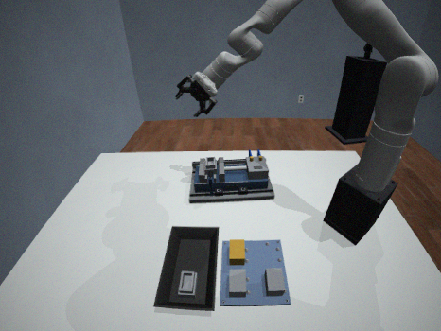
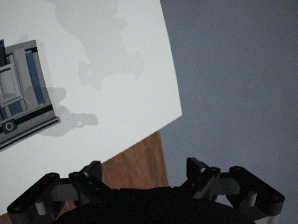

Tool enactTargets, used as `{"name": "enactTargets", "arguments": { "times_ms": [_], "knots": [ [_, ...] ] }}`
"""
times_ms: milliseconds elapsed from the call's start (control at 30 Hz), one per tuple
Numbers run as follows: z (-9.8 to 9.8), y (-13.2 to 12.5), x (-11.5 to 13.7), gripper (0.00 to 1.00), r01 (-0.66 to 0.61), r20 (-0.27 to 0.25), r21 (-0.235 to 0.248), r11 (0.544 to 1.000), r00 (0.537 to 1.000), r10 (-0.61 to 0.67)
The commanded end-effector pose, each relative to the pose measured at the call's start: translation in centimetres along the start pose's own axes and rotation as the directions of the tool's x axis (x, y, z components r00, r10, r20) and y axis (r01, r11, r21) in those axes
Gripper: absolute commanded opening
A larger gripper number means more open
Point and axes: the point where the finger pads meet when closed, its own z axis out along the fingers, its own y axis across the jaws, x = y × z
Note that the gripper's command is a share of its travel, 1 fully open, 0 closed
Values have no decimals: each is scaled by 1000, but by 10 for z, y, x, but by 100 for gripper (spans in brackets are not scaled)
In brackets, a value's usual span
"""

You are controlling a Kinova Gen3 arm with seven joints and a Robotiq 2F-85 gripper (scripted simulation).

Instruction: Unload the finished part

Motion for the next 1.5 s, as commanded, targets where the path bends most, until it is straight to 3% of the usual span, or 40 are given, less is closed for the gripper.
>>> {"name": "enactTargets", "arguments": {
  "times_ms": [0, 800, 1100, 1467],
  "knots": [
    [0, 1, 0, 100, 1, 1, -2, 1000, 1000, -1],
    [0, -2, 1, 100, 7, -2, 11, 1000, 1000, -7],
    [-1, -13, 8, 100, 30, -13, 63, 998, 999, -29],
    [-5, -40, 25, 100, 83, -49, 188, 979, 996, -74]
  ]
}}
